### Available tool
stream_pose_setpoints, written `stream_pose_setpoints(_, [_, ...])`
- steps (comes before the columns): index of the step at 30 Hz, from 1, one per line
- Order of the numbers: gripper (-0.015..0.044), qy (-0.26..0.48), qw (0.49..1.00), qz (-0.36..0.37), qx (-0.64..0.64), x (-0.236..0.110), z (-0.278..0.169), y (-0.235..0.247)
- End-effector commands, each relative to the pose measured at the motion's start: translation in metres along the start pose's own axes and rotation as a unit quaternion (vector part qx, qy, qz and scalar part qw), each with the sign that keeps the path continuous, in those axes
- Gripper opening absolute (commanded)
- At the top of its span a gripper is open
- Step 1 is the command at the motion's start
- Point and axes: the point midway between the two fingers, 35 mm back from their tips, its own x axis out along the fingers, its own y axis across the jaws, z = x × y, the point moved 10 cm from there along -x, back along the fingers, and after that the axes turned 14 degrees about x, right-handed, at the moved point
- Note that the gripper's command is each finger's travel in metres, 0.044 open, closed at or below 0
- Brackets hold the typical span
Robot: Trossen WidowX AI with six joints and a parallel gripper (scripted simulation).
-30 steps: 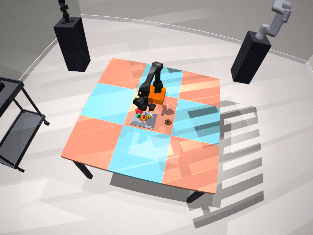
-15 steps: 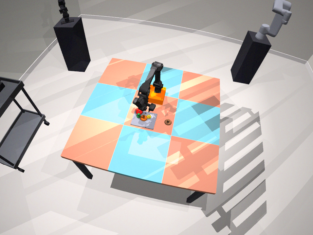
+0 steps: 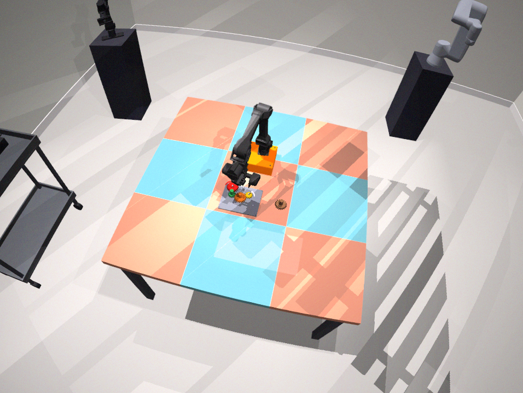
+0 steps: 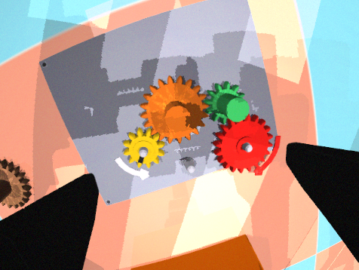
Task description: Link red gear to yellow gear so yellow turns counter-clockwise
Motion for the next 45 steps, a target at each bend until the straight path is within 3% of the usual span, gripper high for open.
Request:
stream_pose_setpoints(1, [0.0440,0.001,1.000,0.001,-0.001,-0.003,-0.006,0.021])
stream_pose_setpoints(12, [0.0440,0.007,1.000,0.008,-0.001,-0.025,-0.097,0.158])
stream_pose_setpoints(22, [0.0440,0.013,1.000,0.012,0.000,-0.046,-0.220,0.223])
stream_pose_setpoints(45, [0.0440,0.013,1.000,0.012,0.000,-0.046,-0.223,0.223])
